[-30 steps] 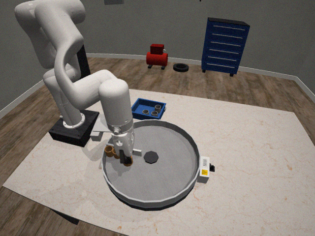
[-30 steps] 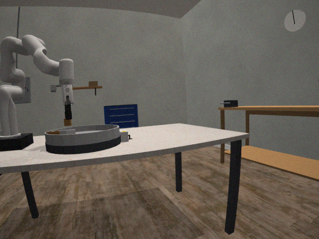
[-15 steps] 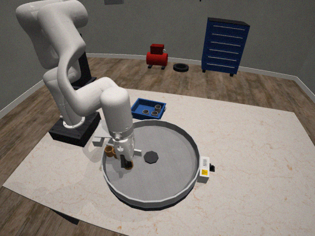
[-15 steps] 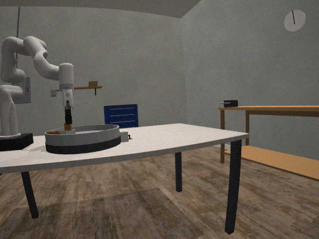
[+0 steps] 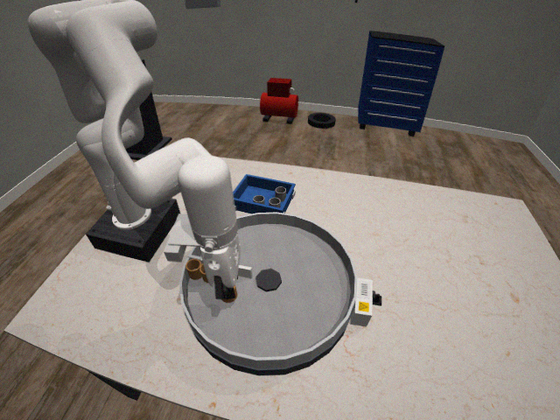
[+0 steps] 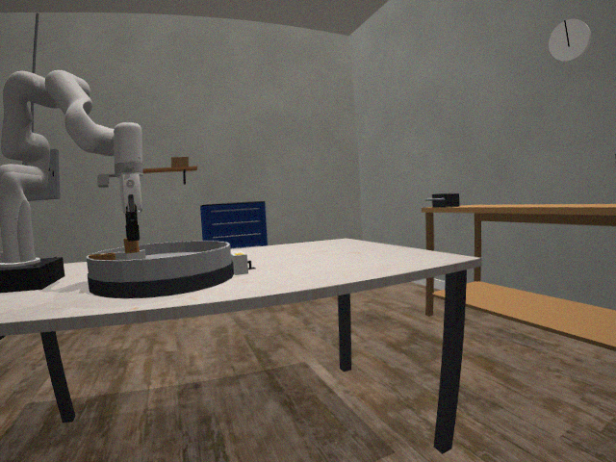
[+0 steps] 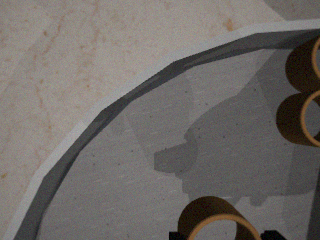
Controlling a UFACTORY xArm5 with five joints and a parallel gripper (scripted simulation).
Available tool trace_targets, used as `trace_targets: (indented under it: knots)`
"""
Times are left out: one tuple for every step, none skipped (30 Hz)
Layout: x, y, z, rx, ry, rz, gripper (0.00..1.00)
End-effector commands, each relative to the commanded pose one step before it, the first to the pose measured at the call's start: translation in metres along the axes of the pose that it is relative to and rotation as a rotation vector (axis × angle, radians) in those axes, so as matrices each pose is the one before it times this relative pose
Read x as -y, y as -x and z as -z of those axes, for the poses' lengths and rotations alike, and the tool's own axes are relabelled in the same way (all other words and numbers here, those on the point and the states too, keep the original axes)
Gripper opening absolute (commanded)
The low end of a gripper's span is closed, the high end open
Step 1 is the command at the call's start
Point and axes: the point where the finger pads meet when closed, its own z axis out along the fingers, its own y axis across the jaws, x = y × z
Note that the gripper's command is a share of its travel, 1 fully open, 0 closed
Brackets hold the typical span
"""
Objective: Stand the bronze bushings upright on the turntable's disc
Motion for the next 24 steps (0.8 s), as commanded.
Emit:
trace_targets:
  knots:
    - [0.0008,0.00097,-0.00134,0.00299,-0.00229,0.00001,0.0]
    - [0.00001,-0.00002,-0.00106,0.0,0.0,0.0,0.0]
    - [0.00001,-0.00003,-0.00121,0.0,0.0,0.0,0.0]
    - [0.0,-0.00004,-0.00134,0.0,0.0,0.0,0.0]
    - [0.0,-0.00005,-0.00146,0.0,0.0,0.0,0.0]
    - [0.00001,-0.00001,-0.00158,0.0,0.0,0.0,0.0]
    - [0.00001,0.0,-0.00167,0.0,0.0,0.0,0.0]
    - [0.00001,-0.00001,-0.00175,0.0,0.0,0.0,0.0]
    - [0.0,-0.00002,-0.0018,0.0,0.0,0.0,0.0]
    - [0.0,-0.00002,-0.00183,0.0,0.0,0.0,0.0]
    - [0.00001,-0.00001,-0.00185,0.0,0.0,0.0,0.0]
    - [0.0,0.0,0.0,0.0,0.0,0.0,0.0]
    - [0.0,0.0,0.0,0.0,0.0,0.0,0.0]
    - [0.00002,0.0,-0.00185,0.0,0.0,0.0,0.0]
    - [0.00001,-0.00001,-0.00181,0.0,0.0,0.0,0.0]
    - [0.0,-0.00001,-0.00176,0.0,0.0,0.0,0.0]
    - [0.0,-0.00002,-0.00168,0.0,0.0,0.0,0.0]
    - [0.0,-0.00002,-0.0016,0.0,0.0,0.0,0.0]
    - [0.00001,0.0,-0.0015,0.0,0.0,0.0,0.0]
    - [0.00001,0.0,-0.00137,0.0,0.0,0.0,0.0]
    - [0.00001,-0.00001,-0.00124,0.0,0.0,0.0,0.0]
    - [0.0,-0.00001,-0.00109,0.0,0.0,0.0,0.0]
    - [0.0,-0.00001,-0.00094,0.0,0.0,0.0,0.0]
    - [0.0,-0.00001,-0.00078,0.0,0.0,0.0,0.0]
